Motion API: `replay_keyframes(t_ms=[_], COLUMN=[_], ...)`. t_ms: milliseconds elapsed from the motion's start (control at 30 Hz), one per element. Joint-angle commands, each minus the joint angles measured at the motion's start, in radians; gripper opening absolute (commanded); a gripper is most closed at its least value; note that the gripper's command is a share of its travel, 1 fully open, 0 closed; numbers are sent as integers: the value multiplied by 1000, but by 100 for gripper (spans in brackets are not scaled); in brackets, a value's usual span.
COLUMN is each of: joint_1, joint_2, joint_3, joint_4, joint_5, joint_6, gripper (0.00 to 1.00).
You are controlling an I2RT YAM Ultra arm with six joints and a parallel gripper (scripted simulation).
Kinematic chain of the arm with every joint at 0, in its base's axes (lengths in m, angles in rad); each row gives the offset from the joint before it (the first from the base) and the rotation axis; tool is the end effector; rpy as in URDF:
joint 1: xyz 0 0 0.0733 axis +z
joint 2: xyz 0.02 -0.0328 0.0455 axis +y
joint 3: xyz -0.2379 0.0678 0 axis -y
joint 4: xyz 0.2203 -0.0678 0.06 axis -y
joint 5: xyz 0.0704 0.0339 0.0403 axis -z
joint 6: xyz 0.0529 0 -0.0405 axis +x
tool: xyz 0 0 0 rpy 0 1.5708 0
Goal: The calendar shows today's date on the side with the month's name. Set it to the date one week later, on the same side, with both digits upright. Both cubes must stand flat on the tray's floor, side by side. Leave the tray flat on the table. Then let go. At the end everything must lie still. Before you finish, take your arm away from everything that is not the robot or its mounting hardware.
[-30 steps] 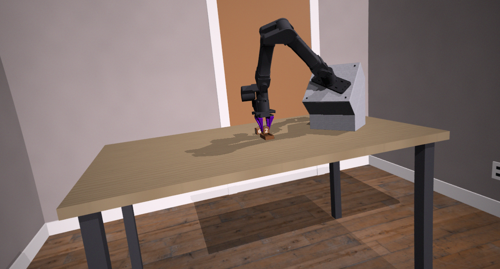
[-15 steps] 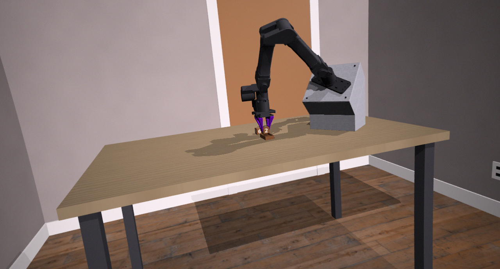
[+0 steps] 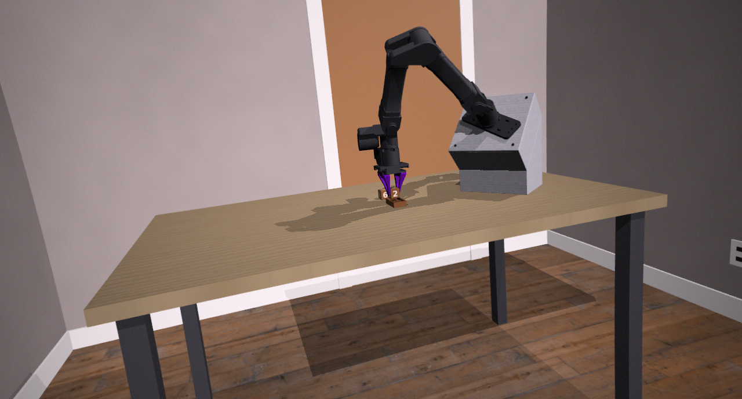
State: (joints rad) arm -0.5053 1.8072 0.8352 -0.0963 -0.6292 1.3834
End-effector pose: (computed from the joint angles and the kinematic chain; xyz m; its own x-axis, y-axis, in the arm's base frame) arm 0.2814 -0.1188 0.1027 -0.0020 0.9089 0.4170 0.7801 -0.2594 0.5693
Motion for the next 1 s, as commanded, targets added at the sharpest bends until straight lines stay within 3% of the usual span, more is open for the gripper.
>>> replay_keyframes(t_ms=[0,967], joint_1=[-4,14], joint_2=[-6,24], joint_3=[3,6], joint_4=[1,40], joint_5=[10,18], joint_6=[2,21], gripper=[27,27])
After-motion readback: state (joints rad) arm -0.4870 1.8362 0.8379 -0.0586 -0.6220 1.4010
